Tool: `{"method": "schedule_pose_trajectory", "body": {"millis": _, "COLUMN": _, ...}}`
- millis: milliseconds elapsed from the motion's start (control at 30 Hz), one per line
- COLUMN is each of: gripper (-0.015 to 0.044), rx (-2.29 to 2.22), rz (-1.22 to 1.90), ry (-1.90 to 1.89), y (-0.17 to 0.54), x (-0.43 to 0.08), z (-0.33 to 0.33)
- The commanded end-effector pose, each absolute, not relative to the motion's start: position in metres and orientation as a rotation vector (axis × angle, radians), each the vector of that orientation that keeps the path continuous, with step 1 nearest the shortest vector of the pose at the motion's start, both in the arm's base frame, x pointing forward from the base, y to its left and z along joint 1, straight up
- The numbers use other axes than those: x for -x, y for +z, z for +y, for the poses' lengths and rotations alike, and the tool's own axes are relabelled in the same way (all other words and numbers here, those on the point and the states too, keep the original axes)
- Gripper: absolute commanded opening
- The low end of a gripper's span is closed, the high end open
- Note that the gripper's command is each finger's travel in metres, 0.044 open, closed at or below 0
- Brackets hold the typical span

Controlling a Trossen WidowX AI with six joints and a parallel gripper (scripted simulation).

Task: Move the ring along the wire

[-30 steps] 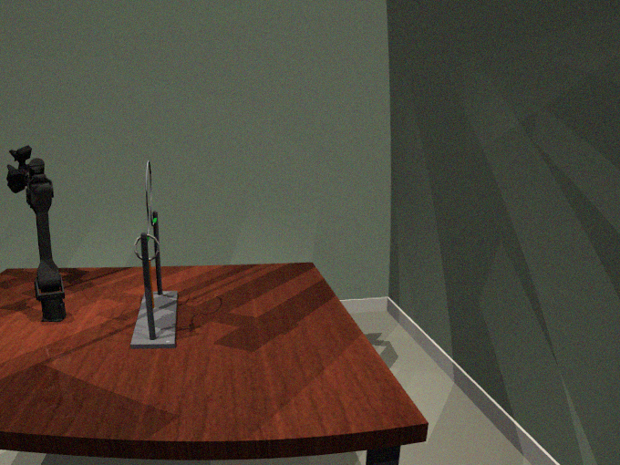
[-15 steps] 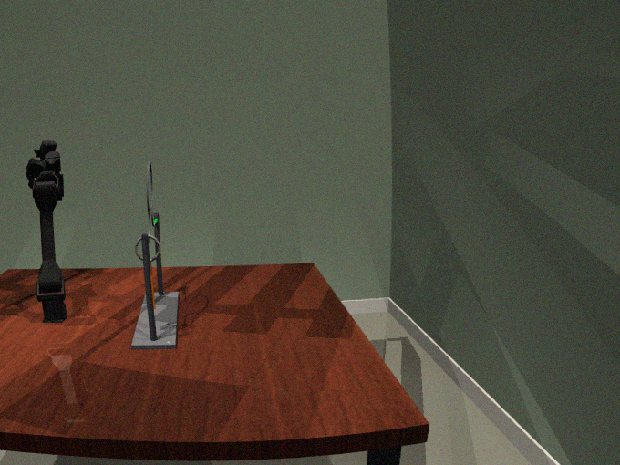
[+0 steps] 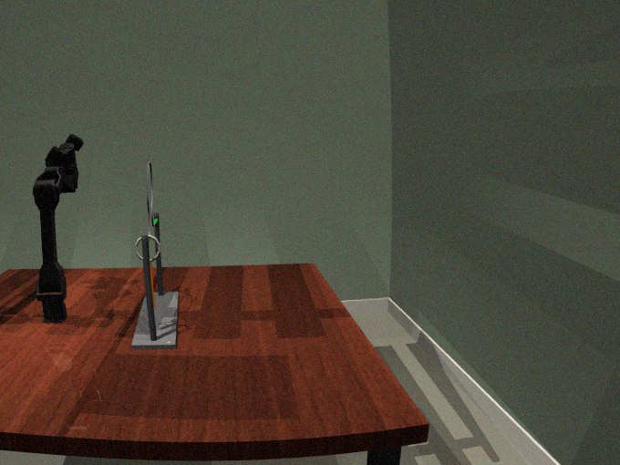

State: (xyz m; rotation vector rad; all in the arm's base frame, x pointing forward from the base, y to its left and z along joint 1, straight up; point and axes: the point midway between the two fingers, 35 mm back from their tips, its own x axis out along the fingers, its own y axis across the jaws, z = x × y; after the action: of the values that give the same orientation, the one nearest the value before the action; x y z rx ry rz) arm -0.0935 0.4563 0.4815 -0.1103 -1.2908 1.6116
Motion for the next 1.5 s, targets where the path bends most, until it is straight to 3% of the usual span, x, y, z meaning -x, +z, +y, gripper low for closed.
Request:
{"method": "schedule_pose_trajectory", "body": {"millis": 0, "gripper": 0.016, "rx": 0.112, "rz": -1.164, "ry": 1.617, "y": 0.481, "x": 0.067, "z": 0.455}}
{"method": "schedule_pose_trajectory", "body": {"millis": 700, "gripper": 0.016, "rx": -0.008, "rz": -0.573, "ry": 1.44, "y": 0.483, "x": -0.082, "z": 0.411}}
{"method": "schedule_pose_trajectory", "body": {"millis": 1200, "gripper": 0.016, "rx": -0.233, "rz": -0.306, "ry": 1.095, "y": 0.489, "x": -0.196, "z": 0.324}}
{"method": "schedule_pose_trajectory", "body": {"millis": 1467, "gripper": 0.016, "rx": -0.362, "rz": -0.313, "ry": 0.867, "y": 0.502, "x": -0.247, "z": 0.257}}
